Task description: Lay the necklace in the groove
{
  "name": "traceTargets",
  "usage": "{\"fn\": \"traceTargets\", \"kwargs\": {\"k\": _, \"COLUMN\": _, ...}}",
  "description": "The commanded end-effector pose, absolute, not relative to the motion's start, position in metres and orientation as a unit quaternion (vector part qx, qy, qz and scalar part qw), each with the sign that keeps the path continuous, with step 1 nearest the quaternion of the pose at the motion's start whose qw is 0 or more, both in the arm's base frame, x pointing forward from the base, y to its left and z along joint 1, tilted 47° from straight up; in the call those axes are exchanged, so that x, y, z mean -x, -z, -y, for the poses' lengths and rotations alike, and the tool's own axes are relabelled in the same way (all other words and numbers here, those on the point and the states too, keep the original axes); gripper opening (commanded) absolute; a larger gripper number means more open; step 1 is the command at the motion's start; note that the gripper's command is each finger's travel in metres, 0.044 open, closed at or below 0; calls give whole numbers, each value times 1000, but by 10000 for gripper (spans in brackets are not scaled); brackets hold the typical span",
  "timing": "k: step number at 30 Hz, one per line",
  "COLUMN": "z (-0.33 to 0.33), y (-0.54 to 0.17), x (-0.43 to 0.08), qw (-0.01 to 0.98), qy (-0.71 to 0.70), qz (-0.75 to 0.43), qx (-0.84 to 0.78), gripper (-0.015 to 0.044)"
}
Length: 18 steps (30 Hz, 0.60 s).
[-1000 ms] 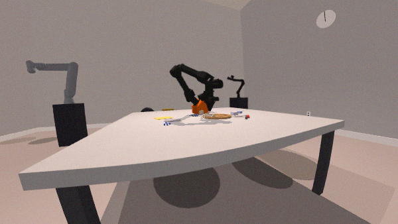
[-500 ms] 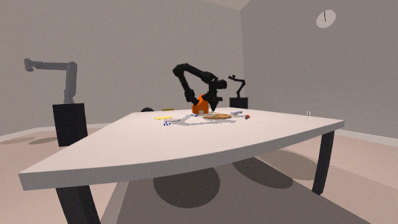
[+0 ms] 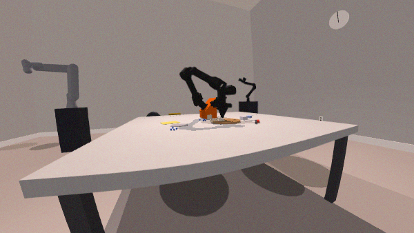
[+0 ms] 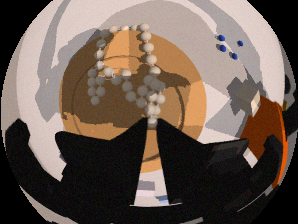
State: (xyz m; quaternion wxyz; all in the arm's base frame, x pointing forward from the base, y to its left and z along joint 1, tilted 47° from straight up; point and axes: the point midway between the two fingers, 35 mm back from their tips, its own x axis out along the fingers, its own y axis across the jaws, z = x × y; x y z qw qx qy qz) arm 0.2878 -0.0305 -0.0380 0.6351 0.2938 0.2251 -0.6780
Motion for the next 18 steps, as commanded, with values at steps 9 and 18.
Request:
{"fn": "traceTargets", "kwargs": {"k": 9, "z": 32, "y": 39, "x": -287, "qw": 635, "qy": 679, "qz": -225, "qx": -292, "gripper": 26}}
{"fn": "traceTargets", "kwargs": {"k": 18, "z": 32, "y": 39, "x": -287, "qw": 635, "qy": 679, "qz": -225, "qx": -292, "gripper": 262}}
